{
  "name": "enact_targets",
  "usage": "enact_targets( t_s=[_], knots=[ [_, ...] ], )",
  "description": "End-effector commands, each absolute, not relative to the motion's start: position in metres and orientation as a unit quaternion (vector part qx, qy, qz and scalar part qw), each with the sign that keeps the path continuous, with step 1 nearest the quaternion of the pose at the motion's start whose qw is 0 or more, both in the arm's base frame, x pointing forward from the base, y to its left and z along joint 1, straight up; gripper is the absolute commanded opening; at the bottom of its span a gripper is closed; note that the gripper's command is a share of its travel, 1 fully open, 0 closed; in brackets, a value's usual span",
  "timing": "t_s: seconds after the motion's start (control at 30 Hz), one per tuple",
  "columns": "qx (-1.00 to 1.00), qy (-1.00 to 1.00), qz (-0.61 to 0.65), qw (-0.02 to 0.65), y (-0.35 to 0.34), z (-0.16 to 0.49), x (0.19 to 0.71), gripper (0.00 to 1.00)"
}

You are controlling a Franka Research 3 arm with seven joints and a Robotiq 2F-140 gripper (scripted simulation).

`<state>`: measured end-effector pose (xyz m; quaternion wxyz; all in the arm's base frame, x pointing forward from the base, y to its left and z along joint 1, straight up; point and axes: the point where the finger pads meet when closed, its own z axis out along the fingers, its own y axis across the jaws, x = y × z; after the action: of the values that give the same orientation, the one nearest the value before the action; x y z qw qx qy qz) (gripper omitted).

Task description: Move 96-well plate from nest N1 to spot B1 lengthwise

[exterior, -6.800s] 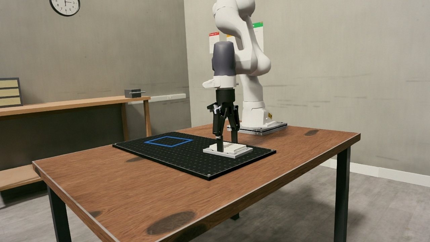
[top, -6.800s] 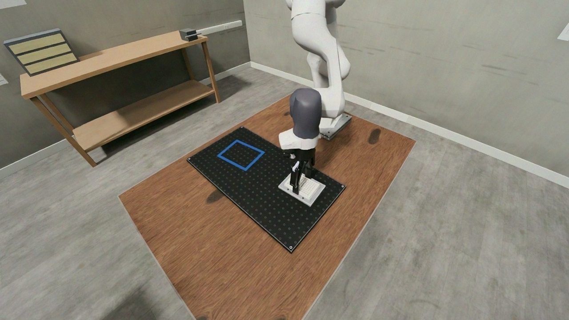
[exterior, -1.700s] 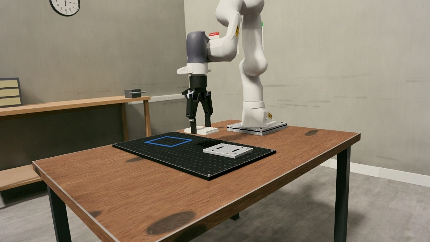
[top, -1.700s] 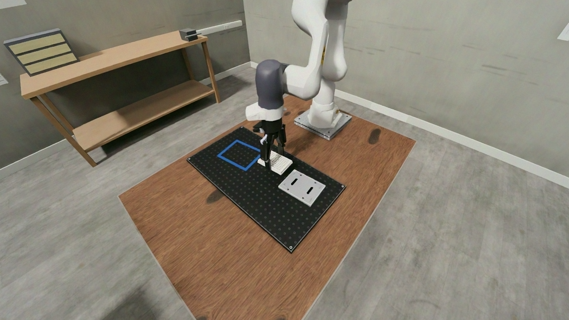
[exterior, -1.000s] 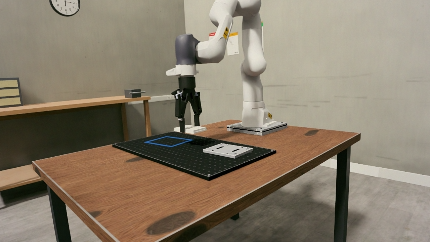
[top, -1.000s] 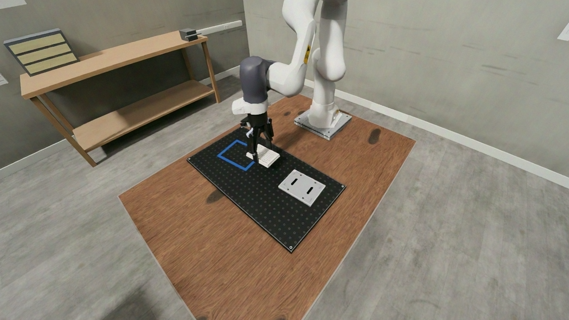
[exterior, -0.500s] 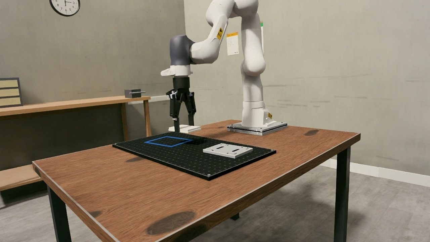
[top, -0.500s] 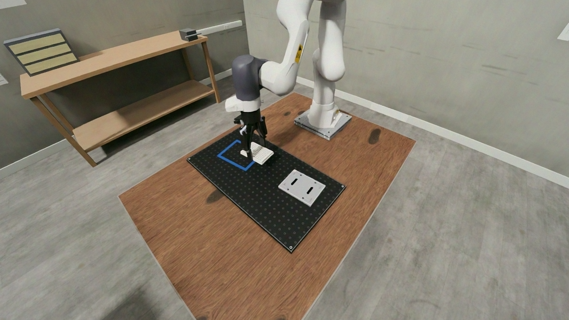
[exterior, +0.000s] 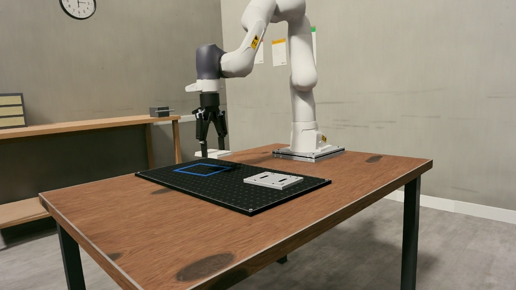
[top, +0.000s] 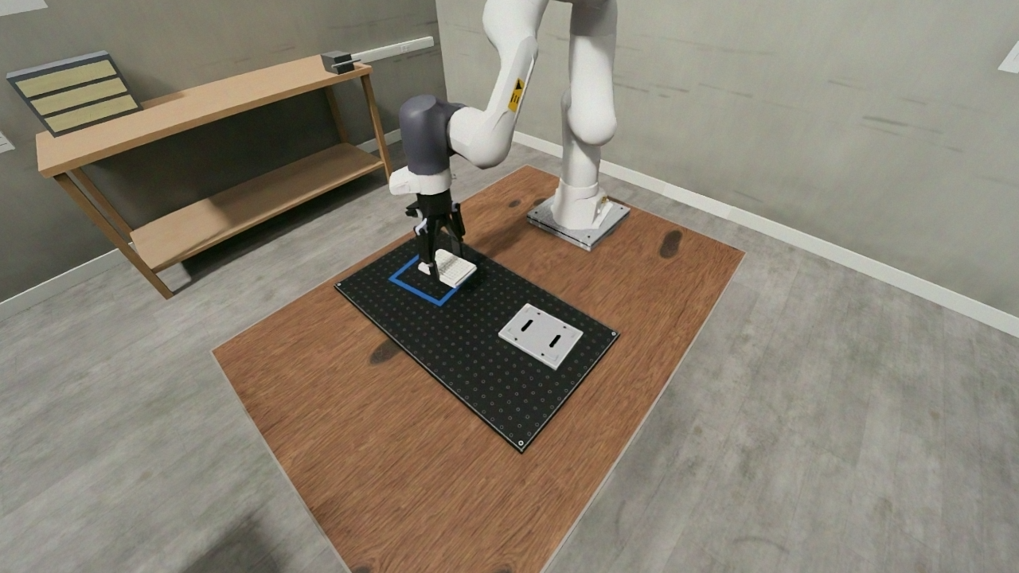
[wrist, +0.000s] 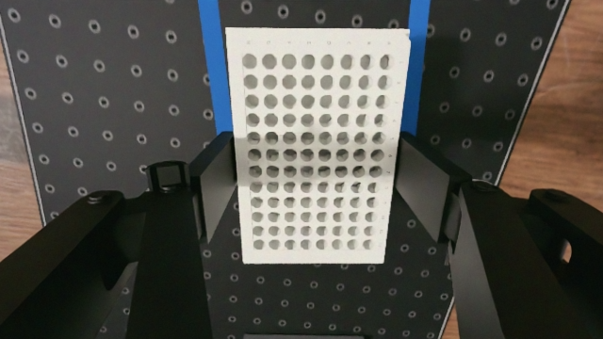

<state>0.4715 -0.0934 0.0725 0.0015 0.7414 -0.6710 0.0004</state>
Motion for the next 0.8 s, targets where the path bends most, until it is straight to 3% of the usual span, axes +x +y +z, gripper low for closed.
enact_targets(
  t_s=[0.0, 0.77],
  knots=[
    [0.754, -0.657, 0.000, 0.002, -0.106, 0.072, 0.472, 0.60],
    [0.754, -0.657, 0.000, 0.002, -0.169, 0.070, 0.477, 0.60]
  ],
)
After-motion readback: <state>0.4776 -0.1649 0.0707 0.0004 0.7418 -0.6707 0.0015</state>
